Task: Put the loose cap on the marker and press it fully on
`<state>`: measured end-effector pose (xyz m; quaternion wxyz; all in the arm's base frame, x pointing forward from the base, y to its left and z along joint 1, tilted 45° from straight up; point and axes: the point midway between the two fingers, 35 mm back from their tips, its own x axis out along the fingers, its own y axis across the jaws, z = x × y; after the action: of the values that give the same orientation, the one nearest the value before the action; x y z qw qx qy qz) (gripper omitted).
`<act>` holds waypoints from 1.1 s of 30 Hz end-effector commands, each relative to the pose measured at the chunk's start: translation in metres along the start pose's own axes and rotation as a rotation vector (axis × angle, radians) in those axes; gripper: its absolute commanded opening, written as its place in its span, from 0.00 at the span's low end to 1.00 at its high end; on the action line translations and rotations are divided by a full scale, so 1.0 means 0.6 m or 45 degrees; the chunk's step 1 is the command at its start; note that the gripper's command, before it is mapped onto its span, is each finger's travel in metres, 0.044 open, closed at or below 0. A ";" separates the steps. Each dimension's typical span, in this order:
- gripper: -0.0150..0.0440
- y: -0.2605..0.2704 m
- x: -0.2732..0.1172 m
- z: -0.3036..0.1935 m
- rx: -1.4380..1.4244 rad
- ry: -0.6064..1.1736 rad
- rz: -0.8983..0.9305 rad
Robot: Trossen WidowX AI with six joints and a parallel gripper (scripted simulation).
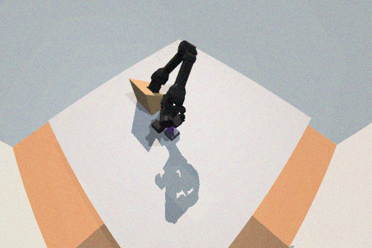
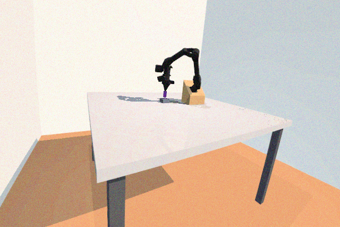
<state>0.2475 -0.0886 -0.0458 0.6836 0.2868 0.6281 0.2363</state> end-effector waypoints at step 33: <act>1.00 -0.003 -0.151 0.000 0.003 0.001 -0.003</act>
<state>0.2395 -0.1513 0.0188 0.6845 0.2887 0.6272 0.2341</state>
